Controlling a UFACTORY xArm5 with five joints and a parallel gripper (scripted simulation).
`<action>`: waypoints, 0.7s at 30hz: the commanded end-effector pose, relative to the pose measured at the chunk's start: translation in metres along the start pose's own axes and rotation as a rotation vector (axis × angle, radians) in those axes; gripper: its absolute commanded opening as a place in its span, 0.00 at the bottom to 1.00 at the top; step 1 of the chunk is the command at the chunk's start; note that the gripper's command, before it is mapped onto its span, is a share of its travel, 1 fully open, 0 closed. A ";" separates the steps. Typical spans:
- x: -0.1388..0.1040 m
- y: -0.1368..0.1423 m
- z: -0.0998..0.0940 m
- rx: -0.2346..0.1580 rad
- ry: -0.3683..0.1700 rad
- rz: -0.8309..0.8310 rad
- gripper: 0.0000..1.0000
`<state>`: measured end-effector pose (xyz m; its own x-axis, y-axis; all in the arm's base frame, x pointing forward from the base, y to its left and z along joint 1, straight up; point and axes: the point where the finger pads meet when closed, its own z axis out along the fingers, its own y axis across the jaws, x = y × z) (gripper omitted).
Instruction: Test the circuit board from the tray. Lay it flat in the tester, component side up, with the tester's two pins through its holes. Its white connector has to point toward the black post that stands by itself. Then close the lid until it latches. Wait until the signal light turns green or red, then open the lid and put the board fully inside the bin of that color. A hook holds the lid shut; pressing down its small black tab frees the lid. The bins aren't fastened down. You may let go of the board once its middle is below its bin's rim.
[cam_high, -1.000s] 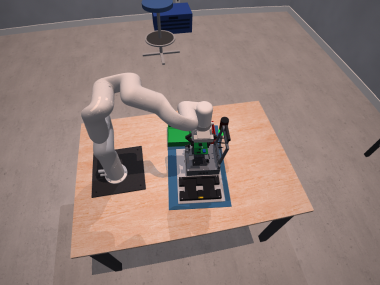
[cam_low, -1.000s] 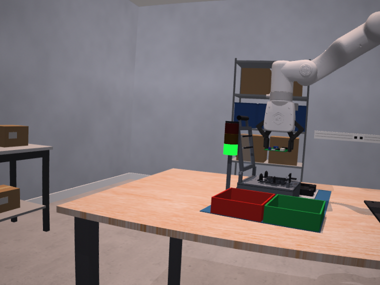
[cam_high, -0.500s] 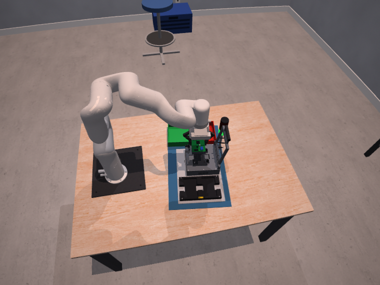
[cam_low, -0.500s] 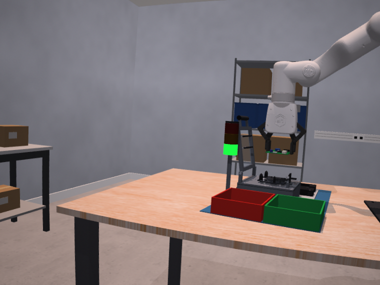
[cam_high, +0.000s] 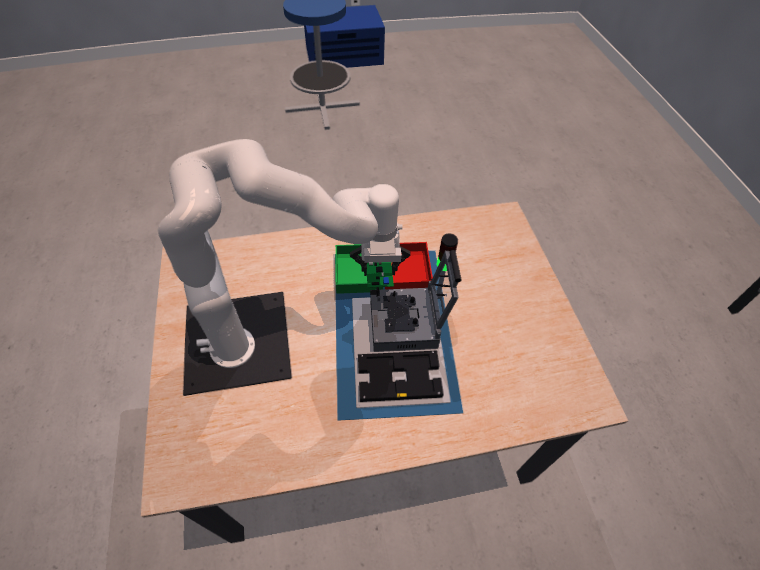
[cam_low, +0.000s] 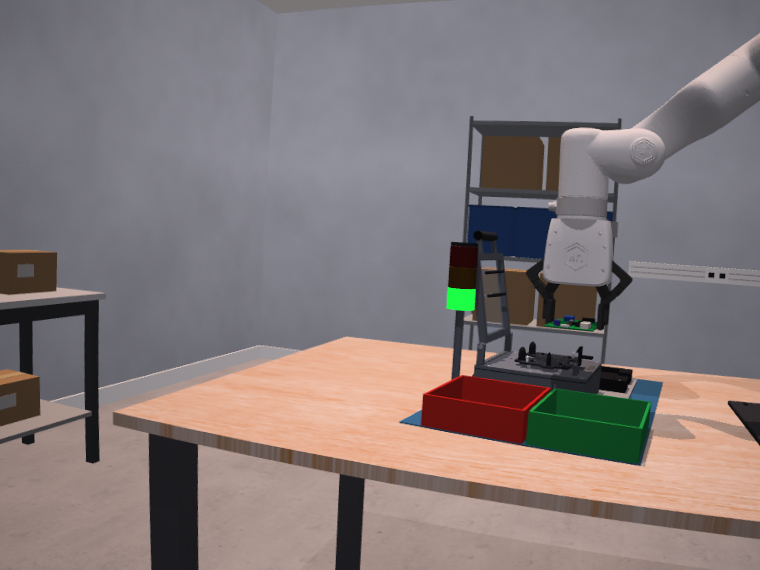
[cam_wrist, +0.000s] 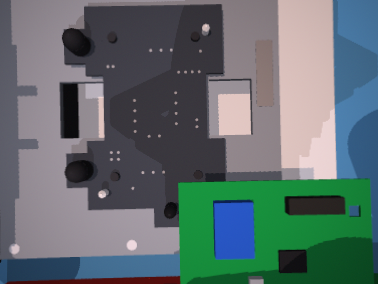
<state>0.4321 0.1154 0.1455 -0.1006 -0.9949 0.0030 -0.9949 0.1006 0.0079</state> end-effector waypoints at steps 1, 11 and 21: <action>-0.033 0.015 0.008 0.007 -0.003 0.003 0.79; -0.086 0.044 0.025 0.006 -0.002 0.003 0.79; -0.105 0.054 0.031 0.006 -0.002 0.003 0.79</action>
<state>0.3909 0.2141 0.1163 -0.1024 -0.9947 0.0037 -0.9947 0.1025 0.0053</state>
